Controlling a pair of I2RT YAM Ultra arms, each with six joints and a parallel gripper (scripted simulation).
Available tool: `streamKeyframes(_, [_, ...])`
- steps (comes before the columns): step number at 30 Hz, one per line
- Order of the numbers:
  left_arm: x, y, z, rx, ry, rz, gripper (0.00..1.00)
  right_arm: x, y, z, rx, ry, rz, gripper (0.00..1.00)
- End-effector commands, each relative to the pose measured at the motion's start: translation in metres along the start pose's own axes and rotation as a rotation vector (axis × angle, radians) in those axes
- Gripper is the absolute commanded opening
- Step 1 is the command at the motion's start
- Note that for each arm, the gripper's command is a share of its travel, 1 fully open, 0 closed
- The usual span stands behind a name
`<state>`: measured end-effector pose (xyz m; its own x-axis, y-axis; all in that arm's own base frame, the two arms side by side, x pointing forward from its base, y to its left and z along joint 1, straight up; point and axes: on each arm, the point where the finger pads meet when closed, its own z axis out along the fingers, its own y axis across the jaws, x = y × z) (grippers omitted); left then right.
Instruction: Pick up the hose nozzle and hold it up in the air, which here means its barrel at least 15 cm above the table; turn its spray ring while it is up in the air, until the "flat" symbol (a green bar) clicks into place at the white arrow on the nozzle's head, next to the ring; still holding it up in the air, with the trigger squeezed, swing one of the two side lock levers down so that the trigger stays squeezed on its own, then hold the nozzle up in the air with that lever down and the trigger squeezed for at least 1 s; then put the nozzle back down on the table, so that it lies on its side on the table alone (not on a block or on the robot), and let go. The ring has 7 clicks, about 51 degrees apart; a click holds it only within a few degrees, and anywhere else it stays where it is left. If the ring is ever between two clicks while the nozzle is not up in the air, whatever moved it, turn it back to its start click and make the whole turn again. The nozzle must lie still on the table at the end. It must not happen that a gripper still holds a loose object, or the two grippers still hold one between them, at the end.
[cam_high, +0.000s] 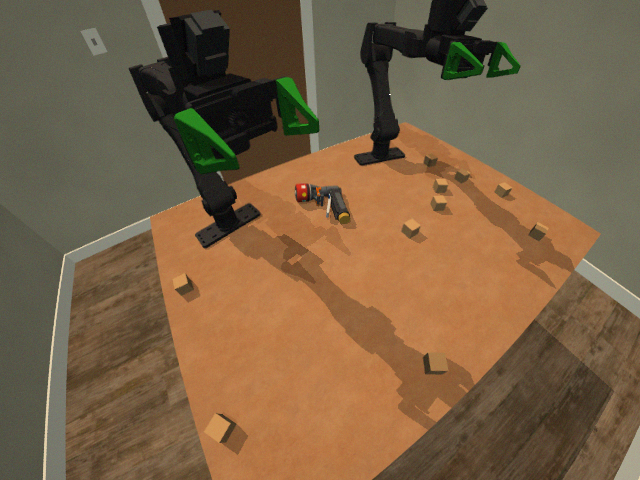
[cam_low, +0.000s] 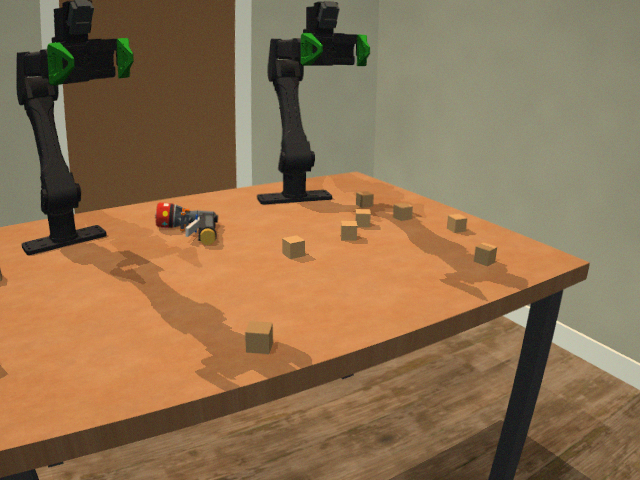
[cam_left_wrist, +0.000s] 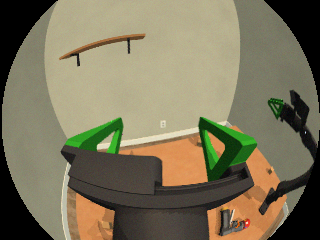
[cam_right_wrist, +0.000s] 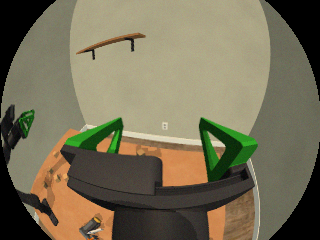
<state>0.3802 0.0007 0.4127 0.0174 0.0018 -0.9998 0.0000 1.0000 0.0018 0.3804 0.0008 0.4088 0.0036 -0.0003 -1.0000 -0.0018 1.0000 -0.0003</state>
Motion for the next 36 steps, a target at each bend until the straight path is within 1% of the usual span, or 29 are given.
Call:
streamKeyframes(1, [0.011,0.001,0.001,0.001,0.031,-0.007,1.00,-0.024,0.002,-0.002,-0.002,-0.055,0.007,1.00])
streamKeyframes(3, [0.005,0.003,0.004,-0.004,0.024,-0.007,1.00,-0.016,0.004,0.003,-0.005,-0.031,0.007,1.00])
streamKeyframes(4, [-0.010,0.001,0.000,0.001,-0.019,-0.007,1.00,-0.021,0.003,-0.002,-0.003,-0.047,0.007,1.00])
streamKeyframes(5, [-0.017,0.001,-0.004,0.002,-0.038,-0.006,1.00,-0.021,-0.001,-0.003,0.006,-0.044,0.006,1.00])
streamKeyframes(7, [-0.017,0.001,-0.004,0.002,-0.038,-0.006,1.00,-0.021,-0.001,-0.003,0.006,-0.044,0.006,1.00])
streamKeyframes(8, [-0.006,0.000,-0.001,0.001,-0.011,-0.005,0.36,-0.014,-0.001,-0.001,0.007,-0.033,0.004,1.00])
streamKeyframes(9, [-0.014,0.002,-0.004,-0.001,-0.028,-0.007,0.36,-0.021,0.000,0.000,0.005,-0.048,0.007,1.00])
streamKeyframes(12, [-0.010,0.003,-0.002,-0.003,-0.012,-0.007,0.36,-0.016,0.001,0.004,0.002,-0.036,0.007,1.00])
streamKeyframes(13, [-0.009,0.003,-0.002,-0.004,-0.008,-0.008,0.36,-0.022,0.001,-0.001,0.001,-0.052,0.007,1.00])
streamKeyframes(15, [-0.011,0.004,-0.001,-0.005,-0.016,-0.007,0.36,-0.023,0.002,-0.002,-0.002,-0.053,0.007,1.00])
streamKeyframes(20, [-0.006,0.001,0.003,0.001,0.000,-0.008,0.36,-0.017,0.001,0.001,0.002,-0.035,0.007,1.00])
streamKeyframes(24, [-0.010,0.001,-0.001,0.001,-0.010,-0.008,0.36,-0.015,0.001,0.002,0.001,-0.028,0.007,1.00])
streamKeyframes(25, [-0.005,0.000,0.000,0.001,-0.009,-0.006,0.36,-0.015,0.001,0.002,0.001,-0.028,0.007,0.78])
streamKeyframes(26, [-0.017,0.001,-0.001,0.001,-0.036,-0.007,0.36,-0.015,0.001,0.002,0.001,-0.028,0.007,0.78])
streamKeyframes(32, [-0.017,0.001,-0.001,0.001,-0.036,-0.007,0.36,-0.015,0.001,0.002,0.001,-0.028,0.006,0.78])
streamKeyframes(33, [-0.017,0.001,-0.001,0.001,-0.036,-0.007,0.36,0.002,0.009,0.009,-0.025,0.026,-0.023,0.78])
streamKeyframes(34, [-0.017,0.001,-0.001,0.001,-0.036,-0.007,0.36,0.001,0.010,0.008,-0.032,0.029,-0.042,0.78])
streamKeyframes(36, [-0.017,0.001,-0.001,0.001,-0.036,-0.007,0.36,0.011,0.016,0.011,-0.053,0.070,-0.090,0.78])
